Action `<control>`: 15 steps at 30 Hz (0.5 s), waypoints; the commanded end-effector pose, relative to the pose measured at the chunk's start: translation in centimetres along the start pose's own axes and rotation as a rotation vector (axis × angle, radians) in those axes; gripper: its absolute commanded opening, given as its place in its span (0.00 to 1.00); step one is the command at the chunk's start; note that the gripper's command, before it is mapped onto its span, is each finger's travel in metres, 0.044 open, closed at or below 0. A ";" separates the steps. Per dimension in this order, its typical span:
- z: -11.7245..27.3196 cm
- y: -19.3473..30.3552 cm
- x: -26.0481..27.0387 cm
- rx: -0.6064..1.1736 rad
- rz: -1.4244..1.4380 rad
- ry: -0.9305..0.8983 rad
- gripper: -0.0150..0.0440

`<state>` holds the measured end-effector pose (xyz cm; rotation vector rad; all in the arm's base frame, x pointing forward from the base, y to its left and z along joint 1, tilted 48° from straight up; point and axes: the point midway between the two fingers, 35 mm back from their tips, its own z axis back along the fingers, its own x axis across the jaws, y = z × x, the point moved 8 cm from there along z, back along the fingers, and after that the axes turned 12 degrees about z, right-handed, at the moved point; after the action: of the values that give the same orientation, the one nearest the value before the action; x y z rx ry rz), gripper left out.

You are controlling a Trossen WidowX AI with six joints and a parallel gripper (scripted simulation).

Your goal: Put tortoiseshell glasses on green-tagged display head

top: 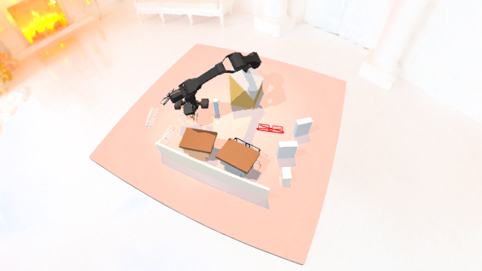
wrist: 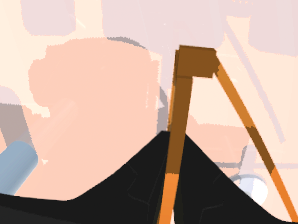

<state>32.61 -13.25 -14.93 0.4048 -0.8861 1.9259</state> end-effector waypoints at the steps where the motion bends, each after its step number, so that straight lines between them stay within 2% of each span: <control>1: -0.1 0.7 0.2 0.006 -0.003 -0.005 0.25; 6: 0.7 0.8 0.2 0.006 -0.003 -0.004 0.25; 15: 5.9 0.9 0.2 0.007 -0.003 -0.002 0.25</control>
<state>31.14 -16.38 -12.34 0.4290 -0.8812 1.9141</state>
